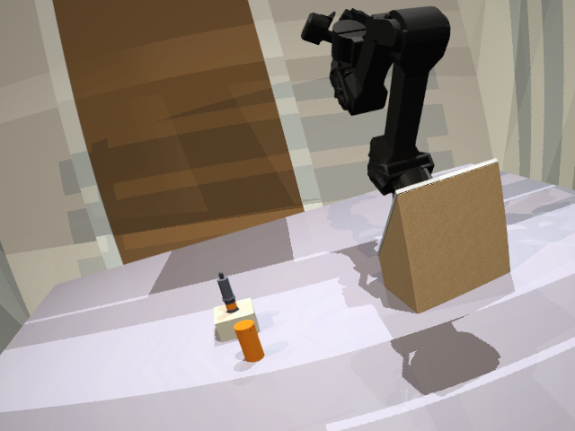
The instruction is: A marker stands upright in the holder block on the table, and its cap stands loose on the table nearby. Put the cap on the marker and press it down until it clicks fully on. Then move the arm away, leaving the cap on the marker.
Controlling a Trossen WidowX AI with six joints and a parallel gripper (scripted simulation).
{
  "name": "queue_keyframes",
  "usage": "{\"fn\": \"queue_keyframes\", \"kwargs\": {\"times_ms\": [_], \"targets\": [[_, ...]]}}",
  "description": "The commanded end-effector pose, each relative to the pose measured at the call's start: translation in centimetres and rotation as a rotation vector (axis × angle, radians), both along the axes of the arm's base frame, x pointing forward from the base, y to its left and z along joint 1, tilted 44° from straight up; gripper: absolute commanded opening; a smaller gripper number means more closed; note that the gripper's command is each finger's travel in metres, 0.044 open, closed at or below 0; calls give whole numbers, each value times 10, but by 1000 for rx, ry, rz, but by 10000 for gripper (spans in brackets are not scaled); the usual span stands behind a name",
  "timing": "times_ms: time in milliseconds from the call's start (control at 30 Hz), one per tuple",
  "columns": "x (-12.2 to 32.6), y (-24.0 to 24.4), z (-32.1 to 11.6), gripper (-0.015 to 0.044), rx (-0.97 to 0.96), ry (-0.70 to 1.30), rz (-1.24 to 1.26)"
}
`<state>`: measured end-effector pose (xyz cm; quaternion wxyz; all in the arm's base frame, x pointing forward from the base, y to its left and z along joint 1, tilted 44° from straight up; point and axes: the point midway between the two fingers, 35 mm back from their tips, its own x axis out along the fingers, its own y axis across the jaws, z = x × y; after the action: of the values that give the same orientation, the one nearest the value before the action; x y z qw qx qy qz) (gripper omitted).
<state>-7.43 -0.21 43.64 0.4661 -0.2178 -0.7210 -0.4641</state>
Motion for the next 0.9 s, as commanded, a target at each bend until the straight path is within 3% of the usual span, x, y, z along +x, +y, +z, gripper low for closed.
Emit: {"fn": "queue_keyframes", "kwargs": {"times_ms": [0,167,533,867], "targets": [[0,-1,0,374,3,1,5],[14,-47,10,243,125,33,168],[133,-188,-6,242,616,128,764],[286,-219,-82,242,1105,242,1160]]}}
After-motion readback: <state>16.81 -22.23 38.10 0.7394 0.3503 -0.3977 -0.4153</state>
